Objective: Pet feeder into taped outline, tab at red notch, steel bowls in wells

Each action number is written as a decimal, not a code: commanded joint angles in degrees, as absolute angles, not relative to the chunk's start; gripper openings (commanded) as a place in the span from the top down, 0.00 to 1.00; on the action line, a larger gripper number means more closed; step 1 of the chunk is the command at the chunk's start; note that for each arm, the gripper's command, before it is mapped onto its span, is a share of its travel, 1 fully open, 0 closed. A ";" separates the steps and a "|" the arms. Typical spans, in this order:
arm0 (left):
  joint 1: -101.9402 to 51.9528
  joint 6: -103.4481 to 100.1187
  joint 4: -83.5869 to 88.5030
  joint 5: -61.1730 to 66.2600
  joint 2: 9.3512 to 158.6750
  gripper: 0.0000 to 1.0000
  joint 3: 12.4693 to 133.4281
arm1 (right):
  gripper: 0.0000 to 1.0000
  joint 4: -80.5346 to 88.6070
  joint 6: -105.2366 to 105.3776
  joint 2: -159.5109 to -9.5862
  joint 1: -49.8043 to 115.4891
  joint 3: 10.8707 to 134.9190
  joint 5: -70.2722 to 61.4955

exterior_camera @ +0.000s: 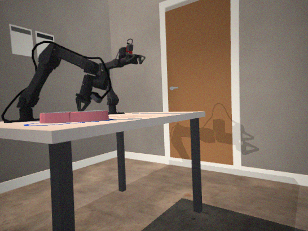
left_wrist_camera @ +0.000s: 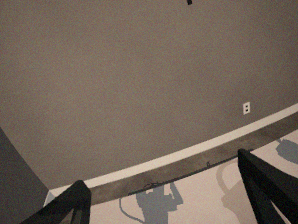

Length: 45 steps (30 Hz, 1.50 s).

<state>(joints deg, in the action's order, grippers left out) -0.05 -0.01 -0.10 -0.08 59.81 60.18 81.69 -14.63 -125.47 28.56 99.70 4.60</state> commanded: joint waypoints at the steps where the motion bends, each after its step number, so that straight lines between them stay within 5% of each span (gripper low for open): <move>1: -0.26 -0.66 -1.95 0.17 59.29 0.00 60.40 | 0.84 78.75 -21.40 -123.41 27.40 97.36 7.94; 35: -0.26 -0.66 -1.95 0.17 59.30 0.00 60.40 | 0.84 67.46 -57.42 -114.55 19.72 83.93 16.15; 45: -0.26 -0.66 -1.95 0.17 59.29 0.00 60.40 | 0.84 67.68 -54.38 -116.78 21.21 82.62 14.98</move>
